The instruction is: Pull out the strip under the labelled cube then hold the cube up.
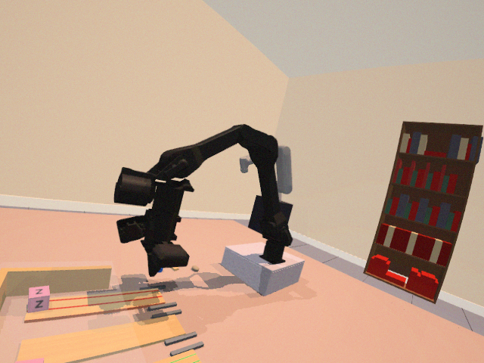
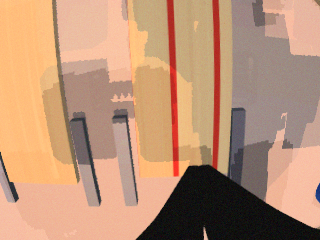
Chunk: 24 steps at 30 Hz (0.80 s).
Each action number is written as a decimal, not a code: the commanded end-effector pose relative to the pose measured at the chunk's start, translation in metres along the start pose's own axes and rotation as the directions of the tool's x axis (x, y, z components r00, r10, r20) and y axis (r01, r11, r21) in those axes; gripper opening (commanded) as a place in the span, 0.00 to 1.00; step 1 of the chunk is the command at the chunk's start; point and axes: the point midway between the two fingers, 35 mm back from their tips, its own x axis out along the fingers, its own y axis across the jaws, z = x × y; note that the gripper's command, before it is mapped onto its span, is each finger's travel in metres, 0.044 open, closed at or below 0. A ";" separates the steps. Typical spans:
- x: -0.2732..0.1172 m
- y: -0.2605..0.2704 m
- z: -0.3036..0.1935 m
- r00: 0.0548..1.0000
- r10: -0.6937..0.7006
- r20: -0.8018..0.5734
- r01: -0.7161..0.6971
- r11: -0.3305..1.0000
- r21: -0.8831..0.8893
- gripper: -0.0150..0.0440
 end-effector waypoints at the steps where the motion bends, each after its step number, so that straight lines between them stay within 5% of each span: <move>1: 0.007 0.001 -0.001 1.000 0.003 -0.003 -0.003 1.000 0.001 0.25; 24: 0.045 0.001 -0.004 1.000 0.003 -0.004 -0.003 1.000 0.001 0.25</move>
